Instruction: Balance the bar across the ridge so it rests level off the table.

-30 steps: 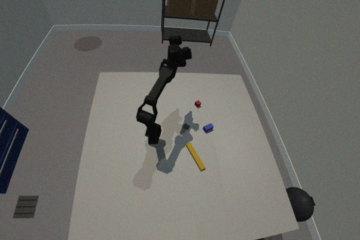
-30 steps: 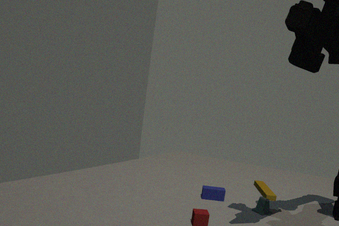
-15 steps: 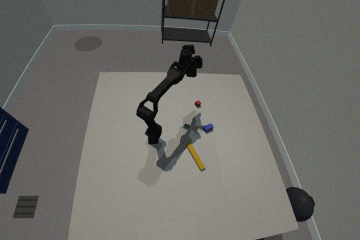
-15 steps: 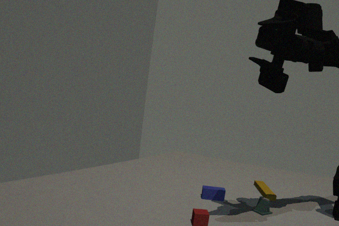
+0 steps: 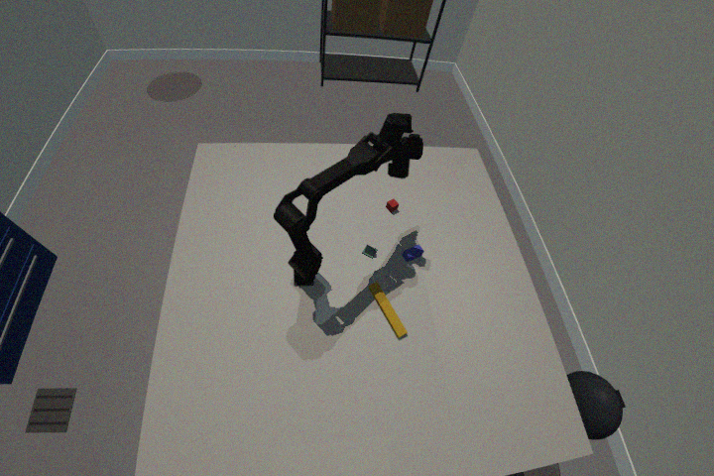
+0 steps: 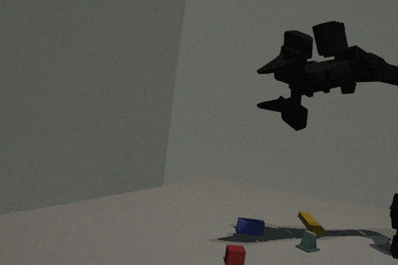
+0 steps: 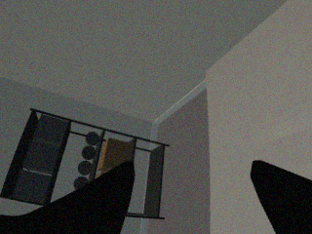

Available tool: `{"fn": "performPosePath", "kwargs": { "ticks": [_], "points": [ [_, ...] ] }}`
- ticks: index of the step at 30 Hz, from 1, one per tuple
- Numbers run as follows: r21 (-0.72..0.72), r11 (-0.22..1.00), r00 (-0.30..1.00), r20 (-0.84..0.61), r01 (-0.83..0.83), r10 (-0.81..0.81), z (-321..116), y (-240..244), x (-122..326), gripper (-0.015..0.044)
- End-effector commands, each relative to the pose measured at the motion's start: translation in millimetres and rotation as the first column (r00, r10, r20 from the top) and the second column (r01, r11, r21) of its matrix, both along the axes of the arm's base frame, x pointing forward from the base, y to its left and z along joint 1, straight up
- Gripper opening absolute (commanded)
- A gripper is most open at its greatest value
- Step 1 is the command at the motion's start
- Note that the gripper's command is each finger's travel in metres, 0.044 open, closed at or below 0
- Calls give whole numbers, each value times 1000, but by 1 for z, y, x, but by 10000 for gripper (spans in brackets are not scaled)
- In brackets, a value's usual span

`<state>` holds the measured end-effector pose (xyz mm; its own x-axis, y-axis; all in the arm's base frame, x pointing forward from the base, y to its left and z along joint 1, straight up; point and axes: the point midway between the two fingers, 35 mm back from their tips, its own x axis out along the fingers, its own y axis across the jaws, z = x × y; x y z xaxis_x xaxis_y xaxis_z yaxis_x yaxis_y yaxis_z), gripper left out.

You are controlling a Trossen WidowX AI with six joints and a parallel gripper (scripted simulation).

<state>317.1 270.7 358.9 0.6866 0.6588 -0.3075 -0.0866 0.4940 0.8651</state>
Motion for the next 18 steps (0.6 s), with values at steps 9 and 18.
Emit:
{"fn": "performPosePath", "kwargs": {
  "ticks": [9,18],
  "points": [
    [-124,978,981,-78,165,-176,-39,-60,44,315],
    [-246,935,942,-153,257,-299,-74,-113,68,315]
  ]
}}
